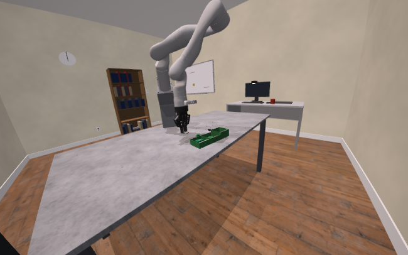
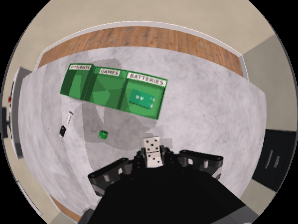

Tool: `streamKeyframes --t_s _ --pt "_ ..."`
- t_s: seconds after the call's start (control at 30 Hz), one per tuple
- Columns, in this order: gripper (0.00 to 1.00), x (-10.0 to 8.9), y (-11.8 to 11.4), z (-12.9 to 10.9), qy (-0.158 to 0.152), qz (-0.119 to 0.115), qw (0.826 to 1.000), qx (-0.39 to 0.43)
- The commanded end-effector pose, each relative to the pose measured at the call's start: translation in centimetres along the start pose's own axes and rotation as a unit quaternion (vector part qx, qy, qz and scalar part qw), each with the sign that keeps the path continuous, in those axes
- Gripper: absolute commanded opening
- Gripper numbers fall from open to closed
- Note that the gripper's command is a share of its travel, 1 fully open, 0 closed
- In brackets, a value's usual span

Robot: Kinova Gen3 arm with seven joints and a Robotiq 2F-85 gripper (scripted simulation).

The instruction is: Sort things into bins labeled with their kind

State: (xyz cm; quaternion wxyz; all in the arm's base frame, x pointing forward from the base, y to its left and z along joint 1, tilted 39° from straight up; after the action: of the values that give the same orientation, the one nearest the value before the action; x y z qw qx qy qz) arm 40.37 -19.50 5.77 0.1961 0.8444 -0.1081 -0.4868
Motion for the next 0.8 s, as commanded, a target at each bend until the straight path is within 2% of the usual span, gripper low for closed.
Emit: streamKeyframes --t_s 0.0,0.47,0.77 --pt "0.21 -0.1 0.0 -0.1 0.001 0.0 1.0 0.0" --pt "0.21 -0.7 0.0 -0.1 0.001 0.0 1.0 0.0" --pt "0.21 -0.7 -3.3 -4.4 0.001 0.0 1.0 0.0"
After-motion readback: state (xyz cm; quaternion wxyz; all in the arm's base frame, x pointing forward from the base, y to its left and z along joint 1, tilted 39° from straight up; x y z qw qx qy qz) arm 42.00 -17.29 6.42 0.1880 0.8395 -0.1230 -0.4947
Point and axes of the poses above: the point where the finger pads meet when closed, its own x axis out along the fingers, its own y axis across the jaws, z = x × y, the point moved 3 cm from there along -x, back along the fingers, and after that the axes turned 3 degrees about x, right-handed, at the moved point
